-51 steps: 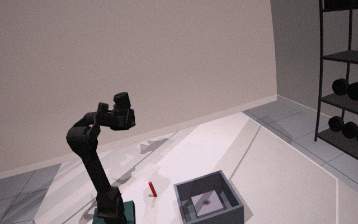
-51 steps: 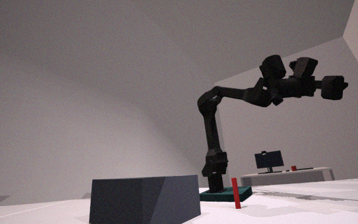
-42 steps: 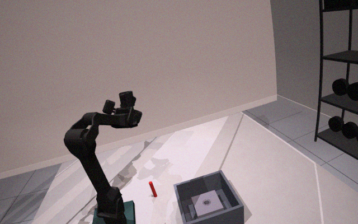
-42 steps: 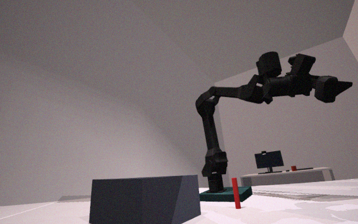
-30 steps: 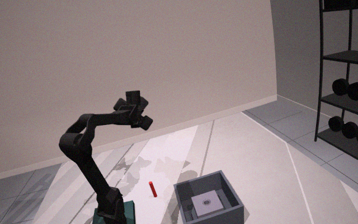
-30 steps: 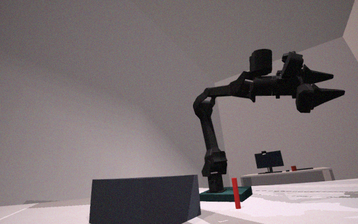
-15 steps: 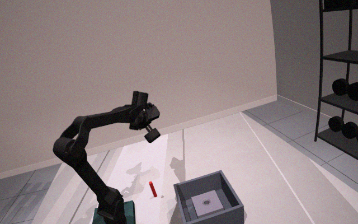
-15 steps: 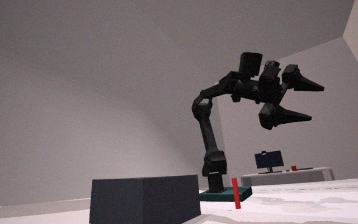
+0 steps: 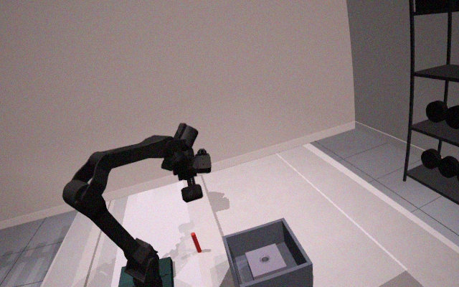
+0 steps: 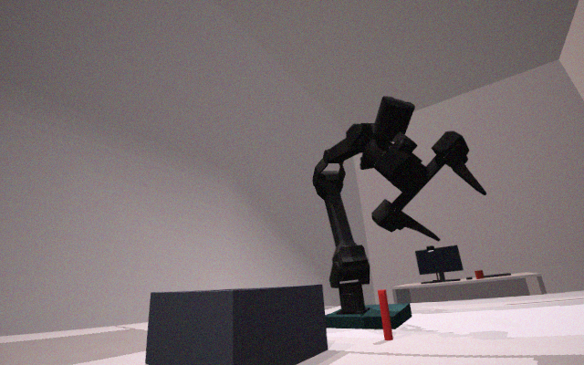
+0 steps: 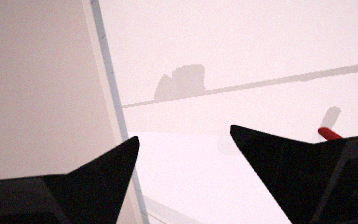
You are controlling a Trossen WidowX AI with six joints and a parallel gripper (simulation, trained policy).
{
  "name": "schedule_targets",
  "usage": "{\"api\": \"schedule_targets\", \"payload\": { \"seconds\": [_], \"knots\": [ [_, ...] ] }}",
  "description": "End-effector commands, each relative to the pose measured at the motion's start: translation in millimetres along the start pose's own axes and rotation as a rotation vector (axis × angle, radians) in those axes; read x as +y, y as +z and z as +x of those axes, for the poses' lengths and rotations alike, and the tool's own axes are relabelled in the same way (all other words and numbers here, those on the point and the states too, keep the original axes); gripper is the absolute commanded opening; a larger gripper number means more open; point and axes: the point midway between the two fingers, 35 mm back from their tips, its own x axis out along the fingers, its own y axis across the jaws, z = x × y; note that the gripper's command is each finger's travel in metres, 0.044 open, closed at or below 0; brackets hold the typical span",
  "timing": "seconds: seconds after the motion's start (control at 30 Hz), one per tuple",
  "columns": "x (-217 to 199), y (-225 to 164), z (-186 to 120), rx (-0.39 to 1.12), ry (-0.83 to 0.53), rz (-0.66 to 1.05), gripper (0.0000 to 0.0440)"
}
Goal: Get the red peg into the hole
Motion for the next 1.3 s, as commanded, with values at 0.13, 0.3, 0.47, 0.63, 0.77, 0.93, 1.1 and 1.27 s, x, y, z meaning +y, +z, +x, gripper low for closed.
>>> {"api": "schedule_targets", "payload": {
  "seconds": [0.13,0.3,0.47,0.63,0.77,0.93,1.1,1.27],
  "knots": [
    [-43,-6,-7,0.007,-0.185,0.169,0.044],
    [-71,-15,-12,0.015,-0.317,0.282,0.044],
    [-97,-26,-17,0.021,-0.451,0.39,0.044],
    [-119,-34,-16,0.016,-0.561,0.474,0.0433],
    [-133,-38,-10,0.004,-0.619,0.515,0.0428],
    [-147,-41,3,-0.02,-0.661,0.54,0.0428],
    [-161,-41,20,-0.05,-0.68,0.545,0.043],
    [-174,-41,35,-0.078,-0.691,0.538,0.0431]
  ]
}}
